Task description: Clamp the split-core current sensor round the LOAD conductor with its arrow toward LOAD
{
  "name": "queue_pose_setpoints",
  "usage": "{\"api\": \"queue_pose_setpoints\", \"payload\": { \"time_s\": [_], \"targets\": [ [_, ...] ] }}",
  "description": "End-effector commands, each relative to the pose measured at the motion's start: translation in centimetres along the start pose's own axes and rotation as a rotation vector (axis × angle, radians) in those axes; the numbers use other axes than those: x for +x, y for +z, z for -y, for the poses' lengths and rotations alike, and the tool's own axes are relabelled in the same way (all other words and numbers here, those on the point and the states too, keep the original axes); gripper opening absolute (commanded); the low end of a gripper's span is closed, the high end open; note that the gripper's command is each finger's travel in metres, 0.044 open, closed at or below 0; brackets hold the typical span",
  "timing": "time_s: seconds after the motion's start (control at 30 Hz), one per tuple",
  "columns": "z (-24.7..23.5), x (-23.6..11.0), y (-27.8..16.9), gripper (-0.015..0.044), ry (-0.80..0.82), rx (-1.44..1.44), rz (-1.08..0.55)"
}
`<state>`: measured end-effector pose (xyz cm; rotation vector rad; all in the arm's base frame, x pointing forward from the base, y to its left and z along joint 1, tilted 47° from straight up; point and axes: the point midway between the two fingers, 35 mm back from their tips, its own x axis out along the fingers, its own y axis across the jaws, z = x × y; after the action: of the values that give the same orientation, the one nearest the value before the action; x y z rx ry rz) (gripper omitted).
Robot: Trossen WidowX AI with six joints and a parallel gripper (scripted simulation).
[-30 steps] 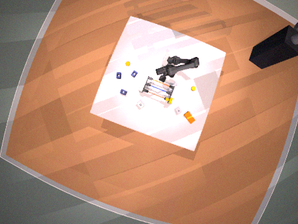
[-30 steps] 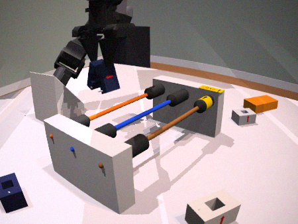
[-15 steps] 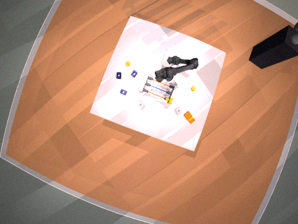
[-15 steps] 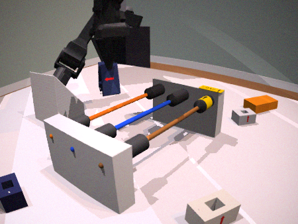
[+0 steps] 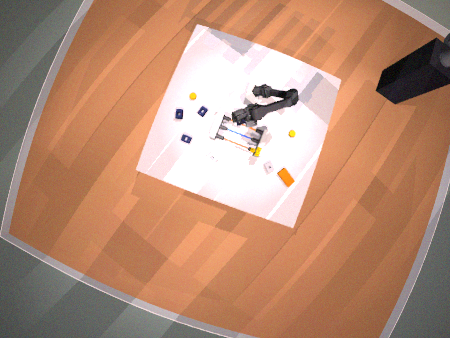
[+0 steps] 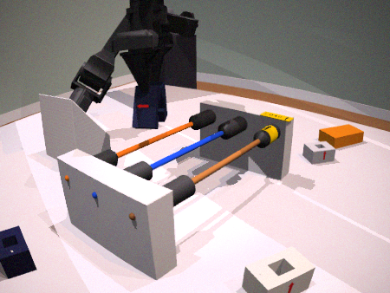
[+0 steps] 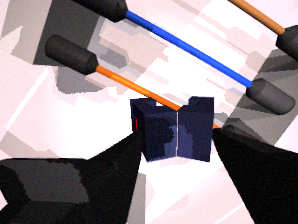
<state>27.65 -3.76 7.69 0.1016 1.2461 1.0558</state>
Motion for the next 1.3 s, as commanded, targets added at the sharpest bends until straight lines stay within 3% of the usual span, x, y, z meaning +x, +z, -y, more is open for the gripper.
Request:
{"api": "queue_pose_setpoints", "payload": {
  "time_s": [0.0, 1.27],
  "targets": [
    [0.5, -0.1, 0.7, 0.0000, -0.013, 0.108, 0.014],
    [3.5, 0.8, 6.4, 0.0000, 0.013, 1.252, 0.126]
  ]
}}
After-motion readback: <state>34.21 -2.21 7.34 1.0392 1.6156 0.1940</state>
